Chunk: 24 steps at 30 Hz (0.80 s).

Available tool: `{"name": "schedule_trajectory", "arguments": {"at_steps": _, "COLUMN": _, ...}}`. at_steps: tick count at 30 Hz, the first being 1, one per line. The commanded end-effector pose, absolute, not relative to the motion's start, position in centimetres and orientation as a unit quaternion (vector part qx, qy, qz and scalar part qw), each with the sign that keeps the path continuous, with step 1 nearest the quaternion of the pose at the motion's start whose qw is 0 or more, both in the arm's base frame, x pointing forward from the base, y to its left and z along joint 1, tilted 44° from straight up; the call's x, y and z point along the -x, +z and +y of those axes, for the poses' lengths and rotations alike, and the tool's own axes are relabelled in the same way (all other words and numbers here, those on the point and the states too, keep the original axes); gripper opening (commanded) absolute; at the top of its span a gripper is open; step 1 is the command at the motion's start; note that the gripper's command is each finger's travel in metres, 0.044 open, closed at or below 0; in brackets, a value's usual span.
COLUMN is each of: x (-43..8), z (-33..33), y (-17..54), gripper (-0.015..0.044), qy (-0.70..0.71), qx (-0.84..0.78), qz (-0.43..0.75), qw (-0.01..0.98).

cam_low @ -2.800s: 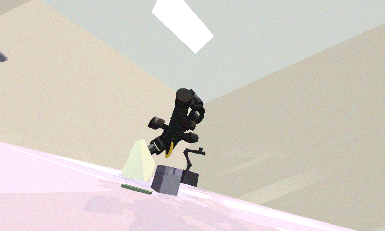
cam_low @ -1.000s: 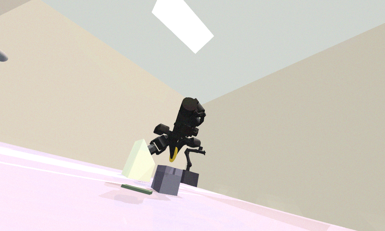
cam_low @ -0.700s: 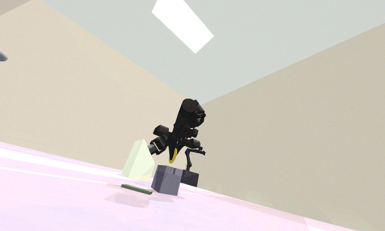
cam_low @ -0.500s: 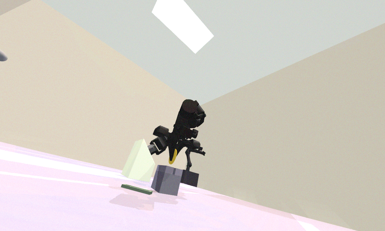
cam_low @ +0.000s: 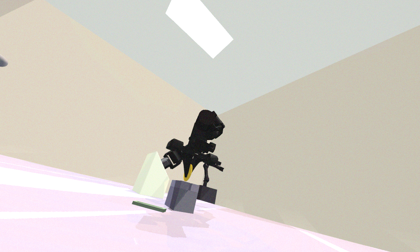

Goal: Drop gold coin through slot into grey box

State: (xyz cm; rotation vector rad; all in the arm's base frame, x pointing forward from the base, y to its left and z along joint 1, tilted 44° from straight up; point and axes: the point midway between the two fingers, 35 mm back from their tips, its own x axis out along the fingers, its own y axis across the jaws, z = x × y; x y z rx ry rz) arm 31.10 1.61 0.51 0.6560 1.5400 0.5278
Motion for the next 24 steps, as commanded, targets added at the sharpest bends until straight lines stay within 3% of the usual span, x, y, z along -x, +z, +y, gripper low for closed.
{"name": "schedule_trajectory", "arguments": {"at_steps": 1, "x": -30.9, "z": 1.8, "y": 0.3, "gripper": 0.0000, "qy": 0.231, "qx": -0.291, "qz": 0.676, "qw": 0.636}}
{"name": "schedule_trajectory", "arguments": {"at_steps": 3, "x": -30.9, "z": 1.9, "y": 0.2, "gripper": 0.0000, "qy": 0.231, "qx": -0.291, "qz": 0.676, "qw": 0.636}}
{"name": "schedule_trajectory", "arguments": {"at_steps": 9, "x": -31.1, "z": 1.7, "y": 0.4, "gripper": 0.0157, "qy": 0.231, "qx": -0.287, "qz": 0.675, "qw": 0.639}}
{"name": "schedule_trajectory", "arguments": {"at_steps": 18, "x": -31.1, "z": 1.7, "y": 0.4, "gripper": 0.0161, "qy": 0.231, "qx": -0.287, "qz": 0.675, "qw": 0.639}}
{"name": "schedule_trajectory", "arguments": {"at_steps": 24, "x": -31.1, "z": 0.4, "y": 1.7, "gripper": 0.0318, "qy": 0.231, "qx": -0.288, "qz": 0.675, "qw": 0.639}}
